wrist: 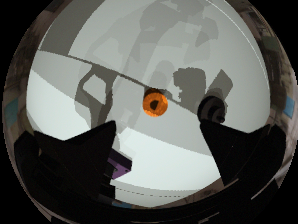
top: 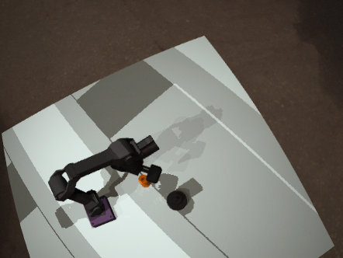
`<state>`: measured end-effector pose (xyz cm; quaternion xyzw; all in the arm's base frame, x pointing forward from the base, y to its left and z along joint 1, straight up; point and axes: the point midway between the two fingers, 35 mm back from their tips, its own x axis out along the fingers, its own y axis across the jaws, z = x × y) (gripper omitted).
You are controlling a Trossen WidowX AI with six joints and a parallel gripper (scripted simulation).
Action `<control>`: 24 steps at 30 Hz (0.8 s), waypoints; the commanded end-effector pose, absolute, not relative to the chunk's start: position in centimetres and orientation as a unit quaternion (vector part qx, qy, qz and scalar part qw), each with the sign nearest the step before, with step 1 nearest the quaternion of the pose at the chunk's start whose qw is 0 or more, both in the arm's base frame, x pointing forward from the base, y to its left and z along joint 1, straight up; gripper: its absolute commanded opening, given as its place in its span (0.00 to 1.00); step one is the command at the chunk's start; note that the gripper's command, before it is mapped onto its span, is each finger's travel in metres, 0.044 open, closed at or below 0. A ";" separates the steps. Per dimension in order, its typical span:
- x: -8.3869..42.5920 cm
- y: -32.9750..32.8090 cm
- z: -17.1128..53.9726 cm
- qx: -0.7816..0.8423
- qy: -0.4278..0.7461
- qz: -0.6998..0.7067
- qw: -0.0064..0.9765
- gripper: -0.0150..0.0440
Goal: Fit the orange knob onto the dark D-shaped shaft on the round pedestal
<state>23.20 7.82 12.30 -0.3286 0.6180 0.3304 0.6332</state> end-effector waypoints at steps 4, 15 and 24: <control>23.2 7.8 12.2 -0.149 0.686 0.152 0.696 1.00; 23.2 7.8 12.2 -0.034 0.701 0.039 0.711 1.00; 23.2 7.8 8.7 -0.034 0.701 0.039 0.711 1.00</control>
